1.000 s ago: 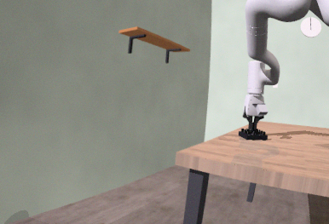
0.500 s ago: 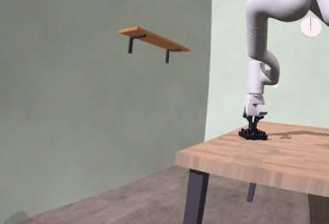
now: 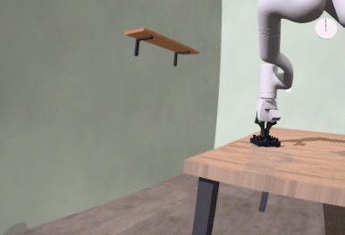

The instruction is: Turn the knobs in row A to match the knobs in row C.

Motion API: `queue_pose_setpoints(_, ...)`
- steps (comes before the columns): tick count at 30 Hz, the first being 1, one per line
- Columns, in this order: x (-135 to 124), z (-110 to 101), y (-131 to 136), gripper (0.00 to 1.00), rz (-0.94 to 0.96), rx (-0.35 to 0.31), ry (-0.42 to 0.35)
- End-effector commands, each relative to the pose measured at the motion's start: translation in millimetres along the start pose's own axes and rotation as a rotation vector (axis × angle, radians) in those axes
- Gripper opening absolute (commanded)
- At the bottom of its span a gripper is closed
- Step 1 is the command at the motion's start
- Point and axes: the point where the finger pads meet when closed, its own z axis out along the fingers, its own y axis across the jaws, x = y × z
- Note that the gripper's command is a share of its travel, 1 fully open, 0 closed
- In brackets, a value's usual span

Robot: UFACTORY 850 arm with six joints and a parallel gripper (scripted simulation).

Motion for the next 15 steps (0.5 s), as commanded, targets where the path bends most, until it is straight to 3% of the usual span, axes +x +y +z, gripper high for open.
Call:
queue_pose_setpoints(1, -0.5, -0.8, 0.5, 0.08, -0.003, -0.001, -0.001)
queue_pose_setpoints(15, -0.5, -0.8, 0.5, 0.08, -0.055, -0.001, -0.001)
